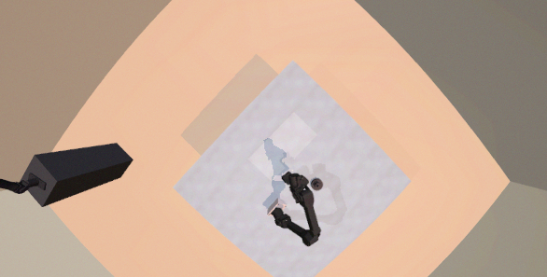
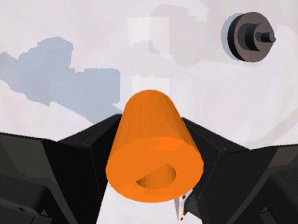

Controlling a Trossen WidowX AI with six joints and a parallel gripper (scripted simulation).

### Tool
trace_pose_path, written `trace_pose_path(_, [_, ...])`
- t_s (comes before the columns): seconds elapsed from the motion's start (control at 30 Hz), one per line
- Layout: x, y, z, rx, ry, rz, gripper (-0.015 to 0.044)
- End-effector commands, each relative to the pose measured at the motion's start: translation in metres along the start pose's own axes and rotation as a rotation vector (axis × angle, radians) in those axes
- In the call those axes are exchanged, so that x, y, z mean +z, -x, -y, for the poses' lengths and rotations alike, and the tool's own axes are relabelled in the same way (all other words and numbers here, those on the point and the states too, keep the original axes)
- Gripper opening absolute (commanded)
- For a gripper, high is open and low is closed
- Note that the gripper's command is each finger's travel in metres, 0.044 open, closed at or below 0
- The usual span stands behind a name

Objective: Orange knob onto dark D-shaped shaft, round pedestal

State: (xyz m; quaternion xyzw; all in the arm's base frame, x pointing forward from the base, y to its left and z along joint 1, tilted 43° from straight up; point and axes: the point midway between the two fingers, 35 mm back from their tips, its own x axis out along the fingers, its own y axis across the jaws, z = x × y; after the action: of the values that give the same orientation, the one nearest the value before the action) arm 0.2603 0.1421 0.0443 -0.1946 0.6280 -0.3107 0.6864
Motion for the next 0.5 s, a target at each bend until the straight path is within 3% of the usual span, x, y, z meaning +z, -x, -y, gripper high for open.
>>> trace_pose_path(0.0, [0.008,0.002,0.007,0.013,-0.001,0.004,0.0000])
trace_pose_path(0.47, [0.030,-0.007,0.034,0.042,0.008,-0.014,0.0000])
